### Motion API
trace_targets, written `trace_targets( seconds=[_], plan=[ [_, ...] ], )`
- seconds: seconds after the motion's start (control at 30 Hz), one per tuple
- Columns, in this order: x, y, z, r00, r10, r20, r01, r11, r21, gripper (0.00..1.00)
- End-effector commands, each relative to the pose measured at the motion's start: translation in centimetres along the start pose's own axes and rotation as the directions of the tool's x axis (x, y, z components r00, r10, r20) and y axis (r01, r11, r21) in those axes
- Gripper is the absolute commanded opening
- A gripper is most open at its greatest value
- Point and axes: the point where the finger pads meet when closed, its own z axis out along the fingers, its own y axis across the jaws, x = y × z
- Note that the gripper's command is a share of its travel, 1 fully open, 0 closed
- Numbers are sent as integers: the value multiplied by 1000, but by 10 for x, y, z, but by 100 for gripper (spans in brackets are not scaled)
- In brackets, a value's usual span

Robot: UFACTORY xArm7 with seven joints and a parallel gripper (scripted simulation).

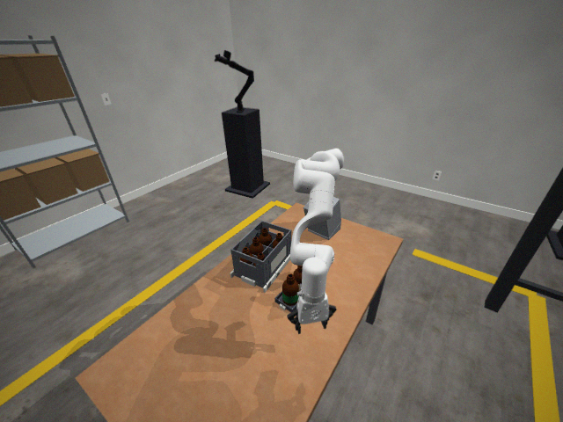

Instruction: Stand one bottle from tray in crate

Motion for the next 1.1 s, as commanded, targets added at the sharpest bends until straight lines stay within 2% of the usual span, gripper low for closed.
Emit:
trace_targets(
  seconds=[0.0, 0.63, 0.7, 0.8, 1.0, 1.07],
  plan=[
    [-2, -1, -3, 1000, 0, 6, 0, 1000, 2, 100],
    [0, -5, -5, 1000, 10, 4, -10, 1000, 7, 100],
    [9, -21, -10, 999, 42, 1, -42, 999, 23, 100],
    [39, -68, -27, 989, 149, -6, -148, 986, 73, 100],
    [87, -122, -48, 945, 327, -5, -322, 936, 143, 100],
    [95, -131, -52, 945, 327, -5, -322, 936, 143, 100]
  ],
)
